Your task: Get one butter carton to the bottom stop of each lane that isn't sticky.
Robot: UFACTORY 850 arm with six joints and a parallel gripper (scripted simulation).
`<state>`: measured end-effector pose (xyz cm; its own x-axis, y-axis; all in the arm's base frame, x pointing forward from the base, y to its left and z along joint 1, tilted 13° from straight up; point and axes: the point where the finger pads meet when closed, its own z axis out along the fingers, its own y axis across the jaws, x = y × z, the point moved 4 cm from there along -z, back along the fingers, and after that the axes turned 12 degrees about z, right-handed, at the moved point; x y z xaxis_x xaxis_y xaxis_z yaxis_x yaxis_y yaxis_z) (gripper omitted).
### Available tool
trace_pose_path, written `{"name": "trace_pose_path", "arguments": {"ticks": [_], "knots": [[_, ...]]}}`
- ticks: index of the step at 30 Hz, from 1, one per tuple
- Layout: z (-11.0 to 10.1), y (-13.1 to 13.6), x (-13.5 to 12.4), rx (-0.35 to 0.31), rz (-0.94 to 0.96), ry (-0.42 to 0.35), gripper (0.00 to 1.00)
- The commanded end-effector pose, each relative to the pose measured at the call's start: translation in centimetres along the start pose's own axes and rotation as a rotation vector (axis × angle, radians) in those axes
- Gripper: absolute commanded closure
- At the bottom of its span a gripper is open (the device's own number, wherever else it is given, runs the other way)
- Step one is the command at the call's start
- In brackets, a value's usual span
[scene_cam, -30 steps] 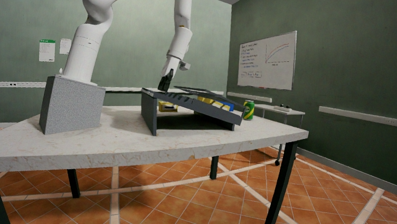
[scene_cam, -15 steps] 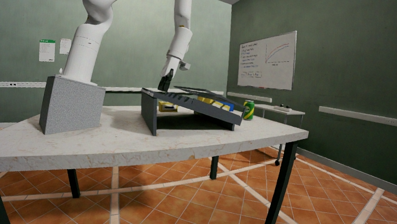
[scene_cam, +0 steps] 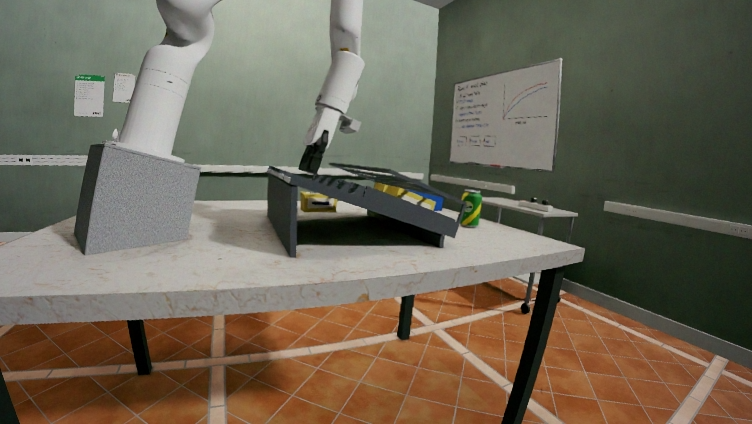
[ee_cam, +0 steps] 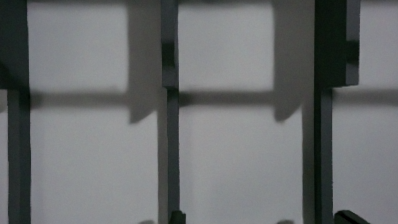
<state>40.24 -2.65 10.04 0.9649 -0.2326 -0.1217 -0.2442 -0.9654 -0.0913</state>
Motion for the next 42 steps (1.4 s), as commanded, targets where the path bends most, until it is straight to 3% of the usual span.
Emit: {"name": "trace_pose_path", "arguments": {"ticks": [1, 42], "knots": [[-0.05, -0.01, 0.05, 0.000, 0.000, 0.001, 0.13], [-0.05, -0.01, 0.05, 0.000, 0.000, 0.001, 0.10]]}}
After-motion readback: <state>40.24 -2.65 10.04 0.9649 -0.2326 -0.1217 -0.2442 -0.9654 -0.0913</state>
